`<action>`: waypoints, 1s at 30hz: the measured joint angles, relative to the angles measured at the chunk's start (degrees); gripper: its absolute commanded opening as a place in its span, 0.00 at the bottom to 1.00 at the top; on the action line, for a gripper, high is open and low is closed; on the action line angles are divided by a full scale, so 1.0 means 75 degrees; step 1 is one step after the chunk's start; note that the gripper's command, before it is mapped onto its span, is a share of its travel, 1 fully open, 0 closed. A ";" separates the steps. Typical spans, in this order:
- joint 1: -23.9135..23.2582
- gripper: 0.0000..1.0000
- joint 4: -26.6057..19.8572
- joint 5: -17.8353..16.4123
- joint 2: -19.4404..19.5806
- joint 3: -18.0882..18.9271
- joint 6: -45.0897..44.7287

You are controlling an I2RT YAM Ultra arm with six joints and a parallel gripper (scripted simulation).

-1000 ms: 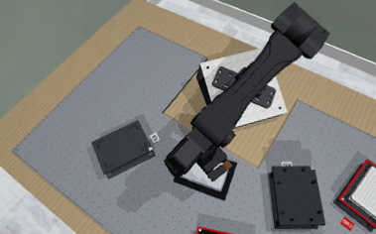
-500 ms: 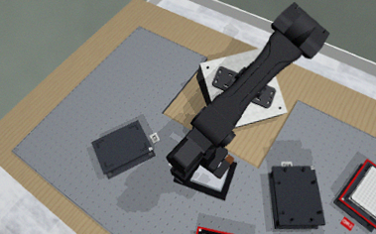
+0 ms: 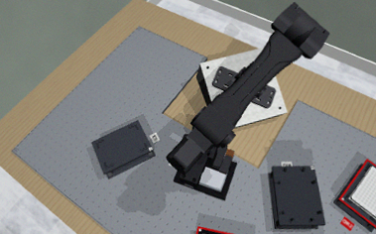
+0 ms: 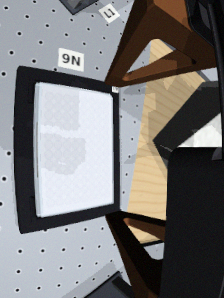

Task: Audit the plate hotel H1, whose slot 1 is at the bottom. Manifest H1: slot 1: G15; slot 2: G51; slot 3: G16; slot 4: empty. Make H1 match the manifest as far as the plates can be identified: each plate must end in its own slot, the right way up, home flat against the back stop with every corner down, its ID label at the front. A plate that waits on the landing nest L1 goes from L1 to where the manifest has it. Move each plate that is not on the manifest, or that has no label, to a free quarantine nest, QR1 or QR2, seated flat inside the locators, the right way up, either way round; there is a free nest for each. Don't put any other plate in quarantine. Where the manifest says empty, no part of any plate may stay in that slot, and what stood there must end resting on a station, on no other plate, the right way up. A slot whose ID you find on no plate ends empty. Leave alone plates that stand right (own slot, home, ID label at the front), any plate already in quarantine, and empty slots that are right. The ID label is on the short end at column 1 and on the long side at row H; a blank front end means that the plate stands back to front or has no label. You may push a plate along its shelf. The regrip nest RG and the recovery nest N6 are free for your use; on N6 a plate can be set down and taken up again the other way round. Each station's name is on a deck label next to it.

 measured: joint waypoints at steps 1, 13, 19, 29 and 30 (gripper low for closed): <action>0.0000 1.00 0.0000 0.0000 0.0000 0.0000 -0.0146; 0.0000 1.00 0.0000 0.0000 0.0000 0.0000 -0.1740; 0.0000 1.00 0.0000 0.0000 0.0000 0.0000 -0.2585; 0.0000 1.00 0.0000 0.0000 0.0000 0.0000 -0.3952; 0.0000 1.00 0.0000 0.0000 0.0000 0.0000 -0.4109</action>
